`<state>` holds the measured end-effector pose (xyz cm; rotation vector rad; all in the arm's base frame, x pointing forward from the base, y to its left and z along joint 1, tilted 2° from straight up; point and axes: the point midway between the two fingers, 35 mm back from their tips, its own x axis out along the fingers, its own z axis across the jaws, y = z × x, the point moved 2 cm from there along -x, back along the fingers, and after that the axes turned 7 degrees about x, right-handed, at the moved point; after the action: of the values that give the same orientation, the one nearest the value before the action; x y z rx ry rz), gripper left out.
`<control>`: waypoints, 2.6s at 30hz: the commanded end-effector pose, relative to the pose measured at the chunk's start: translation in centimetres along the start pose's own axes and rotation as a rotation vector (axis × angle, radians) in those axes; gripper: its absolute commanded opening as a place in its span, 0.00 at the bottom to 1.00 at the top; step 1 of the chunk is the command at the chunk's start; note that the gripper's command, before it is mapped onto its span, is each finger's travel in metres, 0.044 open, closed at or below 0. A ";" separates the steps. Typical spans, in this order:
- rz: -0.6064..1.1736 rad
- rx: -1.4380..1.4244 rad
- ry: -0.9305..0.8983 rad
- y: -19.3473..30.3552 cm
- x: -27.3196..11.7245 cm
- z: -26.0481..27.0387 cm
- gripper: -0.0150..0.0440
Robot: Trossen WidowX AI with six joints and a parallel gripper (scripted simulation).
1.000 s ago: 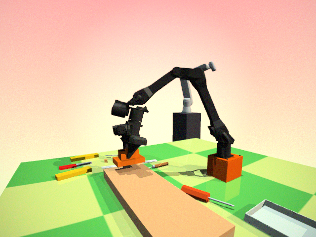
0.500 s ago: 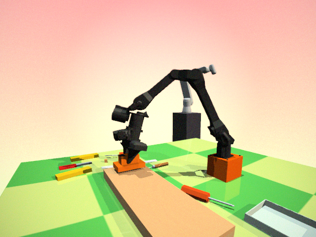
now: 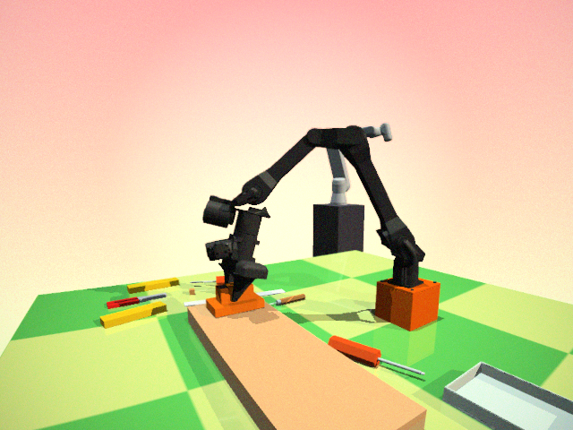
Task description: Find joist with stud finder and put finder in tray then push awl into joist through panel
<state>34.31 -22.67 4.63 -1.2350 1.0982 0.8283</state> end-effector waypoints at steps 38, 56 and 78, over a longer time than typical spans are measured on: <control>0.001 0.003 -0.008 1.2 0.2 9.3 0.25; 0.002 0.004 -0.012 1.7 0.2 13.6 0.25; 0.002 0.006 -0.017 2.3 0.1 18.8 0.25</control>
<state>35.86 -4.84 3.66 -1.2221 1.0868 0.8338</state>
